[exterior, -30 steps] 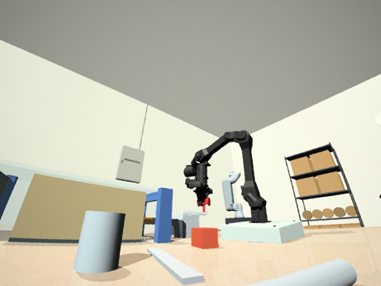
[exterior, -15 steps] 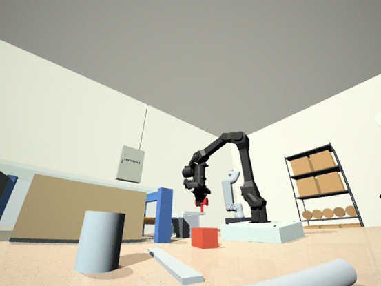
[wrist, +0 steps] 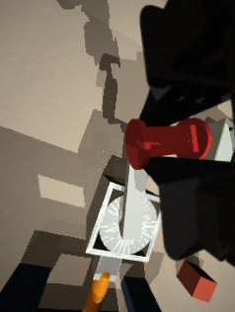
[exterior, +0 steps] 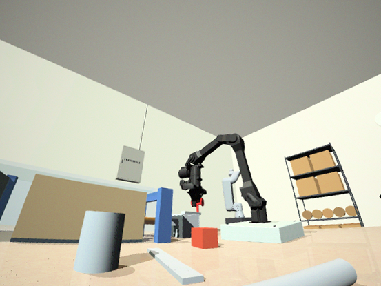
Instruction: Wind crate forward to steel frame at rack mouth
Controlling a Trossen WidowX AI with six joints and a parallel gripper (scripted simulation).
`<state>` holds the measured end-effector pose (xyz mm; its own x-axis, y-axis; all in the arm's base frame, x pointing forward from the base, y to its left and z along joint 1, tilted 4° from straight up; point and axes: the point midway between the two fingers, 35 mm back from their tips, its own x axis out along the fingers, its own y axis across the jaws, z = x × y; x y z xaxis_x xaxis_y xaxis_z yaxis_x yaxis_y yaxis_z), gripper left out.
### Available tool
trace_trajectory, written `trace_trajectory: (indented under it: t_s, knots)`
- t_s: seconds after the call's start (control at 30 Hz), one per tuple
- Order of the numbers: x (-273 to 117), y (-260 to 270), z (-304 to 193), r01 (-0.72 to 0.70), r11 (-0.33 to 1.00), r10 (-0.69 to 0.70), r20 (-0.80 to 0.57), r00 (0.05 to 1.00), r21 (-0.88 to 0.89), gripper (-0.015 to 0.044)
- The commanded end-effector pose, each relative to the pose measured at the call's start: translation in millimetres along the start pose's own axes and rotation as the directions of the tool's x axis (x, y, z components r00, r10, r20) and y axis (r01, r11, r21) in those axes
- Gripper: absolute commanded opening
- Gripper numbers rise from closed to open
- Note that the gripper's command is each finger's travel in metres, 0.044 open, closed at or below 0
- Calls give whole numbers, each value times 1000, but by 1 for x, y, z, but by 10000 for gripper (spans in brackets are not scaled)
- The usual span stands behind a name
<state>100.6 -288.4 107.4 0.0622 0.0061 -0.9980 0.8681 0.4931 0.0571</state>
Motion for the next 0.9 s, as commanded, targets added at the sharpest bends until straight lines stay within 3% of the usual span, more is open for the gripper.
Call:
trace_trajectory:
  t_s: [0.0, 0.87]
  knots:
    - [11, -1, 9, 0, 1000, 0, -11, 1000, -2, 0]
    - [10, 5, 38, -1, 1000, 1, -8, 1000, -2, 0]
